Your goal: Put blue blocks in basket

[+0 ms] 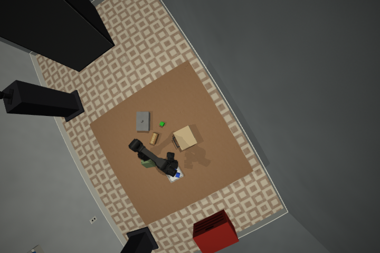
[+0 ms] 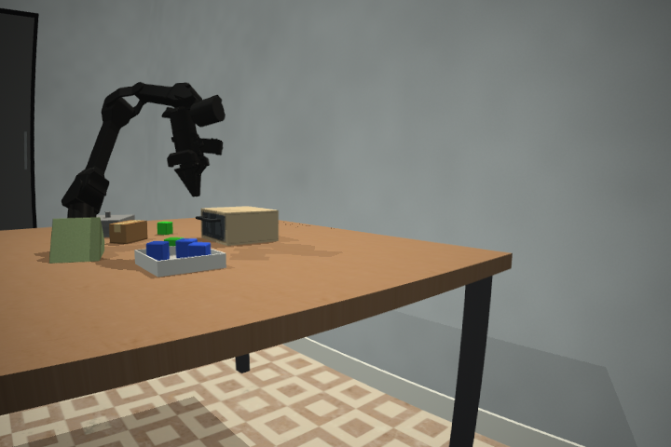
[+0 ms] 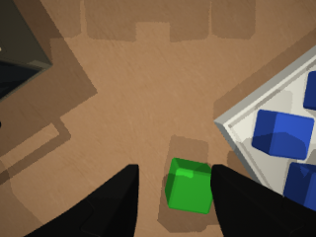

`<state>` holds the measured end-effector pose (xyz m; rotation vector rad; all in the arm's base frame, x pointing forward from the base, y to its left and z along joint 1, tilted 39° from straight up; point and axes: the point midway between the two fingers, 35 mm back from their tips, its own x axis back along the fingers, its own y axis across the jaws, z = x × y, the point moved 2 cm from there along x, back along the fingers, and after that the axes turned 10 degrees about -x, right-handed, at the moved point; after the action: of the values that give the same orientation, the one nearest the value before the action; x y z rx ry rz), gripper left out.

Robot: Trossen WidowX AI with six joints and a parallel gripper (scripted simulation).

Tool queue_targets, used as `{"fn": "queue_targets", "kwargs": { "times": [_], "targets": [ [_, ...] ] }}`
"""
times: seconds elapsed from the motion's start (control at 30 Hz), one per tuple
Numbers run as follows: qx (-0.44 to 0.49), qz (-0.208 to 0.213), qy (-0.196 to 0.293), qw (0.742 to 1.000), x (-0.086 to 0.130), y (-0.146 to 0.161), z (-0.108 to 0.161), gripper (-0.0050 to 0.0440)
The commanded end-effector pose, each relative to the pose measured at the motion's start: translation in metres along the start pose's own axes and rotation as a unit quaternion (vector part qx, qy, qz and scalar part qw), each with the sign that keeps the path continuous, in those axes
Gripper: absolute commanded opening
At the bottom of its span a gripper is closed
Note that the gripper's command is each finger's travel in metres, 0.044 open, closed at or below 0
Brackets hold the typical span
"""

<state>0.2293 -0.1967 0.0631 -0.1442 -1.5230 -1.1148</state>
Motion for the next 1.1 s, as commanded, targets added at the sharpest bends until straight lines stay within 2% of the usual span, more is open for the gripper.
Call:
{"fn": "queue_targets", "kwargs": {
  "times": [0.0,0.03,0.1,0.17,0.27,0.4,0.47,0.57,0.67,0.73,0.87,1.07],
  "targets": [
    [0.132,-0.009,-0.012,0.991,-0.002,0.016,0.004,0.0148],
    [0.165,-0.011,-0.015,0.986,-0.002,0.016,0.004,0.0148],
    [0.230,-0.014,-0.022,0.973,-0.004,0.034,0.010,0.0148],
    [0.230,-0.014,-0.022,0.973,-0.004,0.034,0.010,0.0148],
    [0.325,-0.018,-0.032,0.945,-0.006,0.057,0.017,0.0148],
    [0.447,-0.024,-0.045,0.893,-0.006,0.057,0.017,0.0148],
    [0.505,-0.025,-0.053,0.861,-0.007,0.074,0.026,0.0148],
    [0.588,-0.028,-0.064,0.806,-0.009,0.096,0.037,0.0148],
    [0.664,-0.030,-0.075,0.743,-0.010,0.095,0.037,0.0148],
    [0.664,-0.030,-0.075,0.743,-0.010,0.095,0.037,0.0148],
    [0.756,-0.031,-0.093,0.647,-0.013,0.127,0.059,0.0148],
    [0.866,-0.031,-0.115,0.486,-0.013,0.129,0.061,0.0148]
  ]
}}
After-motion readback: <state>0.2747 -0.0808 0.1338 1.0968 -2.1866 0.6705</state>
